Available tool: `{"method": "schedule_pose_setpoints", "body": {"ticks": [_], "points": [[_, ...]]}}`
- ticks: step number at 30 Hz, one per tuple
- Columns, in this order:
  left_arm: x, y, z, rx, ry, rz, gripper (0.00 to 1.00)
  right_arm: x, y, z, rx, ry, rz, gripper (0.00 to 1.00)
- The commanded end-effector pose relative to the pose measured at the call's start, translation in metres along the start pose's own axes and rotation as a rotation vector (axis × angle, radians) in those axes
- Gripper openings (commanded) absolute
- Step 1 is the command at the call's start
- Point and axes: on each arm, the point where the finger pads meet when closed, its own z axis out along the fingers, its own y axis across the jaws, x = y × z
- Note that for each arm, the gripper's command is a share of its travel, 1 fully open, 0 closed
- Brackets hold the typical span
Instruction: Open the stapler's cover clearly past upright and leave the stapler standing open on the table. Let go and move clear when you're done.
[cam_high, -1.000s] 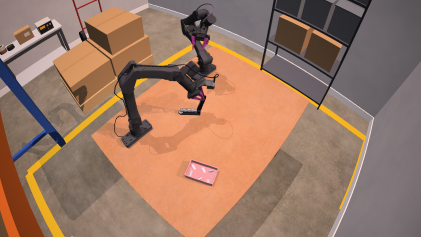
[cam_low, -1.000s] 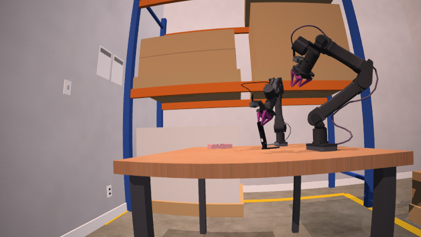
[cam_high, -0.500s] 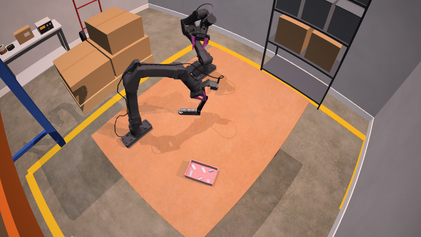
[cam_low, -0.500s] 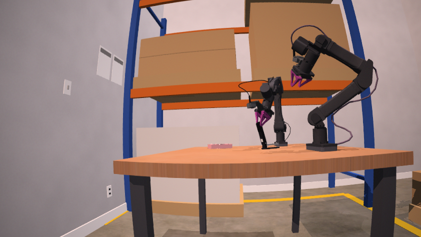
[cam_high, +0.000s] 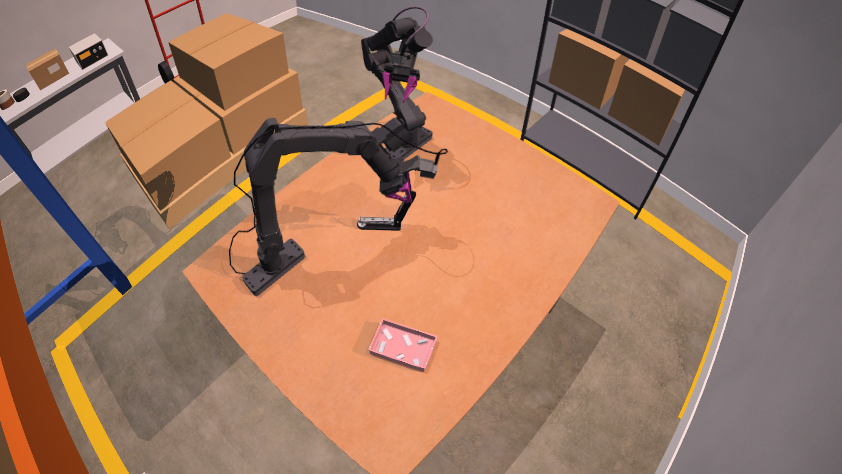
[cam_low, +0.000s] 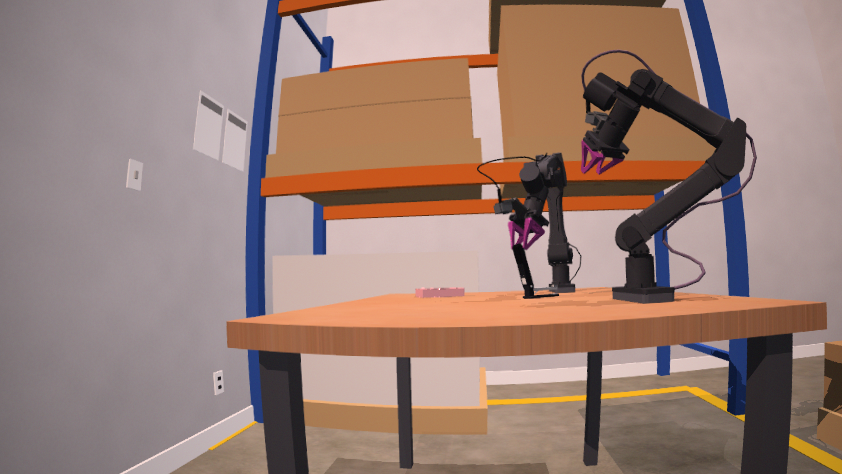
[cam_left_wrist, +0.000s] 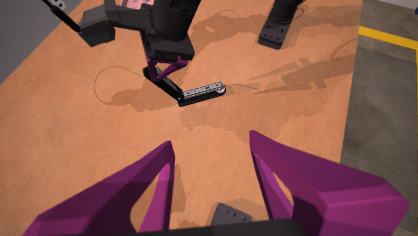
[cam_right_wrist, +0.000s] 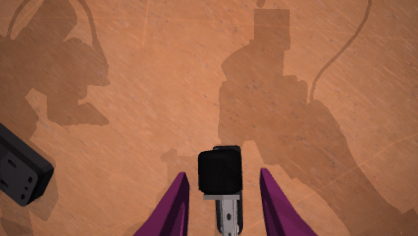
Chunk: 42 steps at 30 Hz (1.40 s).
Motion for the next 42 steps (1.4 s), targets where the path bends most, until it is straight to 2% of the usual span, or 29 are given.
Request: {"method": "schedule_pose_setpoints", "body": {"ticks": [1, 12, 16, 18, 22, 30, 33, 35, 37, 42], "points": [[-0.005, -0.008, -0.007, 0.012, -0.021, 0.013, 0.55, -0.019, -0.001, -0.018, -0.014, -0.044, 0.013, 0.44], [-0.005, -0.008, -0.007, 0.012, -0.021, 0.013, 0.55, -0.016, 0.005, -0.036, -0.009, -0.039, 0.013, 0.44], [-0.005, -0.008, -0.007, 0.012, -0.021, 0.013, 0.55, -0.016, 0.007, -0.063, -0.013, -0.047, 0.015, 0.44], [-0.005, -0.008, -0.007, 0.012, -0.021, 0.013, 0.55, -0.016, 0.007, -0.063, -0.013, -0.047, 0.015, 0.44], [-0.005, -0.008, -0.007, 0.012, -0.021, 0.013, 0.55, -0.014, 0.005, -0.090, -0.013, -0.046, 0.015, 0.44], [-0.005, -0.008, -0.007, 0.012, -0.021, 0.013, 0.55, -0.004, -0.001, -0.071, -0.016, -0.045, 0.019, 0.44], [-0.005, -0.008, -0.007, 0.012, -0.021, 0.013, 0.55, -0.006, 0.001, -0.071, -0.019, -0.067, 0.031, 0.78], [-0.005, -0.008, -0.007, 0.012, -0.021, 0.013, 0.55, -0.006, 0.001, -0.071, -0.019, -0.067, 0.031, 0.78], [-0.005, -0.008, -0.007, 0.012, -0.021, 0.013, 0.55, -0.004, 0.005, -0.071, -0.044, -0.075, -0.023, 1.00], [-0.005, -0.008, -0.007, 0.012, -0.021, 0.013, 0.55, 0.007, 0.007, -0.069, -0.108, -0.131, -0.157, 1.00]]}}
